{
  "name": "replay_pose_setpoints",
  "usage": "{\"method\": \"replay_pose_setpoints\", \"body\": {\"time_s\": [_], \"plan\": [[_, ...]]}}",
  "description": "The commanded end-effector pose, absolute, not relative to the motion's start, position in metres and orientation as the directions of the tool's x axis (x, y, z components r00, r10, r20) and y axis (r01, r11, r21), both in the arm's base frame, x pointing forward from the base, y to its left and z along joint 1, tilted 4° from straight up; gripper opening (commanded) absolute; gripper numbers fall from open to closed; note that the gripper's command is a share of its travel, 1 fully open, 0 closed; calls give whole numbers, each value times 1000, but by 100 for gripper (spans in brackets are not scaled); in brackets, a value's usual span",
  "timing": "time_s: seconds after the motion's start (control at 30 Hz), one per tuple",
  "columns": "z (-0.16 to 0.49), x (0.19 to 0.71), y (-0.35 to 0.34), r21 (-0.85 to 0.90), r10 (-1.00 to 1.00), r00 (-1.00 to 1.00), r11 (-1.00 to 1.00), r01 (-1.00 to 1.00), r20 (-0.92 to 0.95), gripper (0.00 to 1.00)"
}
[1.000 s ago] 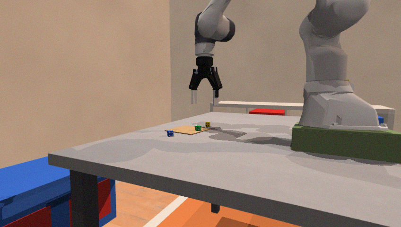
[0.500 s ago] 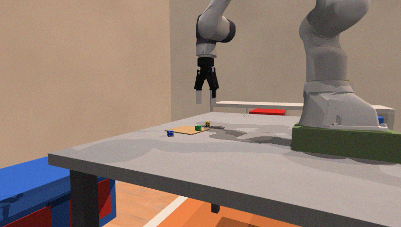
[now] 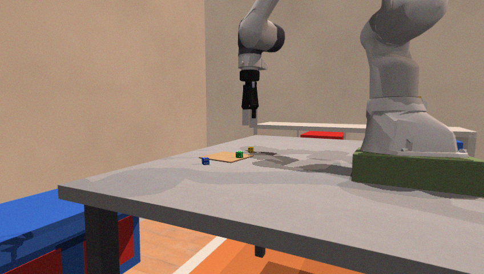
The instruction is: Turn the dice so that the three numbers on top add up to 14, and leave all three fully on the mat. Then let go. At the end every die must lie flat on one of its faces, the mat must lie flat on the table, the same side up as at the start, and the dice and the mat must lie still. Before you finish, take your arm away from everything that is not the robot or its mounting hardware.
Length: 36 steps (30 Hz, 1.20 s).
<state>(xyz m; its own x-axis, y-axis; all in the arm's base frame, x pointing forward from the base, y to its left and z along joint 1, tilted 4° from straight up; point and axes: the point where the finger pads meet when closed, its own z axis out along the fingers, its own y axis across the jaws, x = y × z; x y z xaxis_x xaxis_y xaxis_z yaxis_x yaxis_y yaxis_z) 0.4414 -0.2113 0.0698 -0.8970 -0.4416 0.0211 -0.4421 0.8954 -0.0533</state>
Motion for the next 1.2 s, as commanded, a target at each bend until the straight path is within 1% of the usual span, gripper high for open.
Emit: {"method": "replay_pose_setpoints", "body": {"time_s": [0.0, 0.27, 0.37, 0.4, 1.17], "plan": [[70, 443, -214, -73, -298, -954, 952, -298, 18, 100], [70, 442, -222, -77, -153, -988, 985, -153, 6, 100], [70, 442, -223, -77, -134, -991, 988, -133, 5, 100], [70, 442, -223, -77, -134, -991, 988, -133, 5, 21], [70, 442, -223, -77, -134, -991, 988, -133, 5, 21]]}}
